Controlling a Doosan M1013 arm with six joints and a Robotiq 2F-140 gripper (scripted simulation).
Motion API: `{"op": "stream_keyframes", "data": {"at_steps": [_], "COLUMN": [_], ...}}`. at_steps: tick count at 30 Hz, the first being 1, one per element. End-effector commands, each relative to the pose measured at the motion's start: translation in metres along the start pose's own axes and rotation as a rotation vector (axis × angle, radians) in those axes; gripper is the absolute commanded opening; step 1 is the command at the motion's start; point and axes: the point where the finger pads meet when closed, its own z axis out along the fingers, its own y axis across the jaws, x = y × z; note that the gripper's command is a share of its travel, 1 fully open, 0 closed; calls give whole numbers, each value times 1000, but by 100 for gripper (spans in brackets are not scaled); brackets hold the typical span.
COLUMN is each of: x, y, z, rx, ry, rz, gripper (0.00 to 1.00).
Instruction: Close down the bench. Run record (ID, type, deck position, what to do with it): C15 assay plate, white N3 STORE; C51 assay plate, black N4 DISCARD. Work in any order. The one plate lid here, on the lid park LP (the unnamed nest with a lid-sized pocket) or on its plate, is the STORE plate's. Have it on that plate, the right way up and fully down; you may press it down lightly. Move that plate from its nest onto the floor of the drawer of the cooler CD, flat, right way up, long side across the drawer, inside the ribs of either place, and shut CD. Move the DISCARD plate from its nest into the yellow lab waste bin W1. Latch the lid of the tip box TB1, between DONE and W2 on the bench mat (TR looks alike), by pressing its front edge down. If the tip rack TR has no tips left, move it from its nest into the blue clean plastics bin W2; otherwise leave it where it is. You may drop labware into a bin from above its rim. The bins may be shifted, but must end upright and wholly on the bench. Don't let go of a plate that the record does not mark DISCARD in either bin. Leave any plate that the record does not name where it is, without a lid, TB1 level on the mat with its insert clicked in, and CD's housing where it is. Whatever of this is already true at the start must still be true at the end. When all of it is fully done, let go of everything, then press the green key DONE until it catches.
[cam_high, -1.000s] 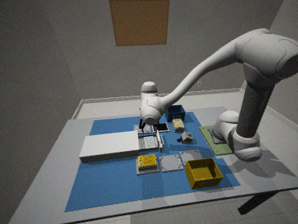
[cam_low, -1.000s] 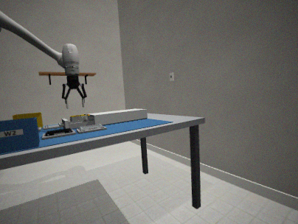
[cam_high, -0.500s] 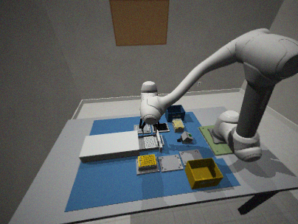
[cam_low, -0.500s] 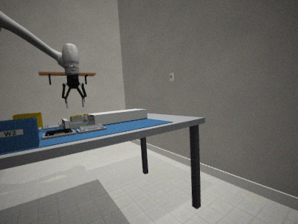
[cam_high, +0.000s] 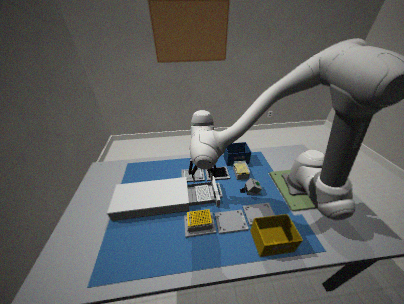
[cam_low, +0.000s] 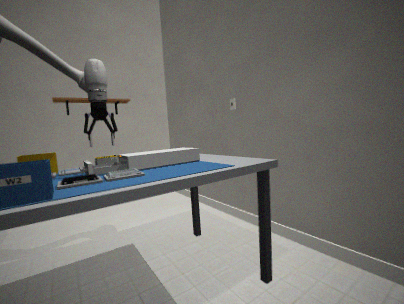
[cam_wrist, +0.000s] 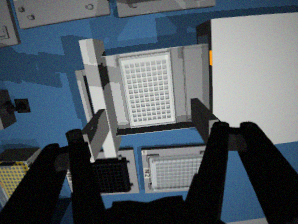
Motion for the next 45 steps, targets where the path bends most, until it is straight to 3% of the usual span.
{"op": "stream_keyframes", "data": {"at_steps": [1, 10, 16, 38, 39, 45], "x": [0, 0, 0, 0, 0, 0], "y": [0, 0, -15, -93, -97, -120], "z": [0, 0, 4, 22, 23, 28], "rx": [0, 0, 0, 0, 0, 0], "ry": [0, 0, 0, 0, 0, 0], "rz": [0, 0, 0, 0, 0, 0], "gripper": [66, 66, 65, 55, 0, 0]}}
